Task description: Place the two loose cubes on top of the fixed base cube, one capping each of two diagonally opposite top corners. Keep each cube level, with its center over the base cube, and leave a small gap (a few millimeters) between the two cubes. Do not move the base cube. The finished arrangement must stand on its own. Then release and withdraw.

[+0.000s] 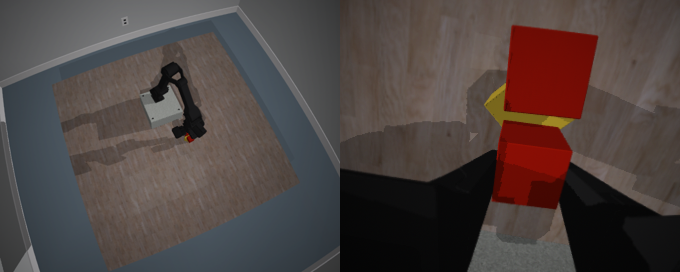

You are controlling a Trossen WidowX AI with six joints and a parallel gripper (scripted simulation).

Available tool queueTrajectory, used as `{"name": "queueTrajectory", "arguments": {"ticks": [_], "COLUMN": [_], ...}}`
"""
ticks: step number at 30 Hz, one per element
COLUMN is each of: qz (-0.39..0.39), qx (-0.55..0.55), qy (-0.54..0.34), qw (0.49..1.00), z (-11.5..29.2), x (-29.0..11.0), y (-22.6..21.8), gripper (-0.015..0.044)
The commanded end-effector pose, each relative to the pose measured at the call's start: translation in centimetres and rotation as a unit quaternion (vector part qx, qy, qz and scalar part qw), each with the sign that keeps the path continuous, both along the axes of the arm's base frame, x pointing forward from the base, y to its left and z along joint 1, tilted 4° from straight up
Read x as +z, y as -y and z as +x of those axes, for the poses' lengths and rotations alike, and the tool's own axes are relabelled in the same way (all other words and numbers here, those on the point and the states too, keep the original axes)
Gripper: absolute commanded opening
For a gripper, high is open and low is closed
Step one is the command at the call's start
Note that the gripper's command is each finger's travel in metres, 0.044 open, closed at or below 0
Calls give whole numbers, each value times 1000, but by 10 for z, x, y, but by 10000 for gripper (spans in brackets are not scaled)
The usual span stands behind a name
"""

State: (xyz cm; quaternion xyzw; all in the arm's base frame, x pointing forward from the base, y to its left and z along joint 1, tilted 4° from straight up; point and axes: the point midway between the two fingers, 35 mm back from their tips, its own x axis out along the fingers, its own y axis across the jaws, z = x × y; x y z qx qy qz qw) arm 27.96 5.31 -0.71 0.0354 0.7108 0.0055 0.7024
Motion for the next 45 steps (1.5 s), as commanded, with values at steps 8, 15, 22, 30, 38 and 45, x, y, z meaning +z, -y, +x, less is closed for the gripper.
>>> {"name": "queueTrajectory", "arguments": {"ticks": [8, 15, 22, 30, 38, 45], "qz": [2, 0, 0, 0, 0, 0], "qx": [-2, 0, 0, 0, 0, 0], "qy": [0, 0, 0, 0, 0, 0], "qw": [1000, 1000, 1000, 1000, 1000, 1000], "z": [0, 0, 0, 1, 1, 1], "x": [0, 8, 19, 33, 47, 59], "y": [-1, 0, 1, 2, 3, 4], "gripper": [205, 205, 205, 205, 205, 205]}}
